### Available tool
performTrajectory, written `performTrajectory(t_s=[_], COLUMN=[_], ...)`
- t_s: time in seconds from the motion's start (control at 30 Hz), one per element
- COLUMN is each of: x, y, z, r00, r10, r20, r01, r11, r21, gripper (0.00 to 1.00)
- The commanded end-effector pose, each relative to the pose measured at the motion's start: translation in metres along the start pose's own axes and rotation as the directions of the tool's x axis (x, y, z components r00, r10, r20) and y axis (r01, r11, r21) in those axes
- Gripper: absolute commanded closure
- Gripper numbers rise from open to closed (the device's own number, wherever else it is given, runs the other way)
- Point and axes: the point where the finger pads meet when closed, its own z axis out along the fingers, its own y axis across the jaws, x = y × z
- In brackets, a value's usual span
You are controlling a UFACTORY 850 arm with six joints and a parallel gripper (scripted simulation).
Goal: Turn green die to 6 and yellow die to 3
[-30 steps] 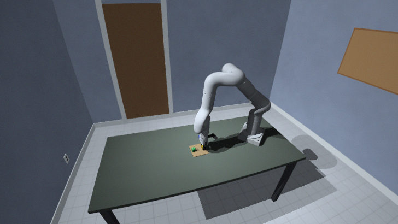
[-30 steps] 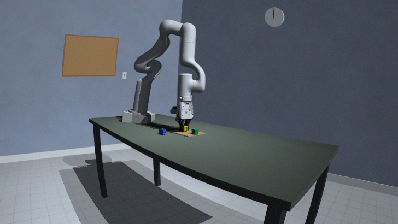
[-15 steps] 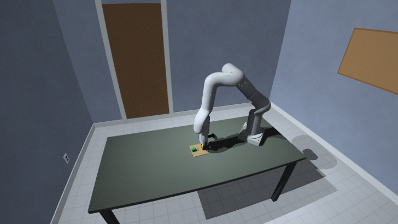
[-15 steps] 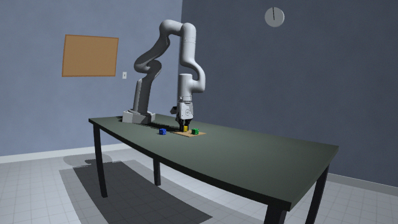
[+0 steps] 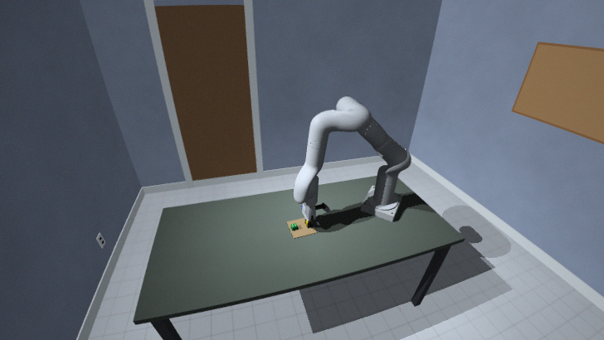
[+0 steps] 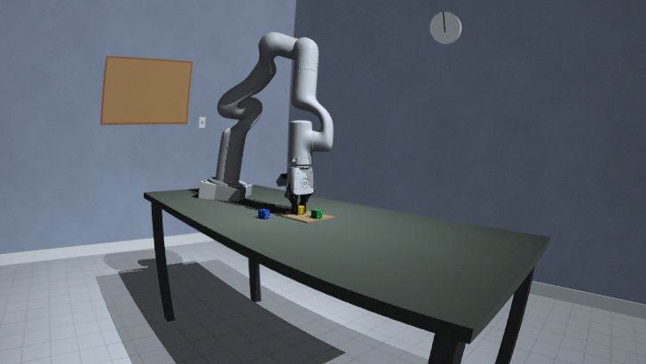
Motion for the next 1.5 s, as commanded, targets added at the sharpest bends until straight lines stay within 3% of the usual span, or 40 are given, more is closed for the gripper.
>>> performTrajectory(t_s=[0.0, 1.03, 1.17, 1.3, 1.47], x=[-0.0009, -0.0009, -0.0009, -0.0009, -0.0009], y=[0.0, 0.0, 0.0, 0.0, 0.0], z=[-0.0004, -0.0004, -0.0004, -0.0004, -0.0004], r00=[1.0, 1.0, 1.0, 1.0, 1.0], r10=[0.0, 0.0, 0.0, 0.0, 0.0], r20=[0.002, 0.002, 0.002, 0.002, 0.002], r01=[0.0, 0.0, 0.0, 0.0, 0.0], r11=[1.0, 1.0, 1.0, 1.0, 1.0], r21=[0.0, 0.0, 0.0, 0.0, 0.0], gripper=[0.73, 0.73, 0.65, 0.65, 0.57])
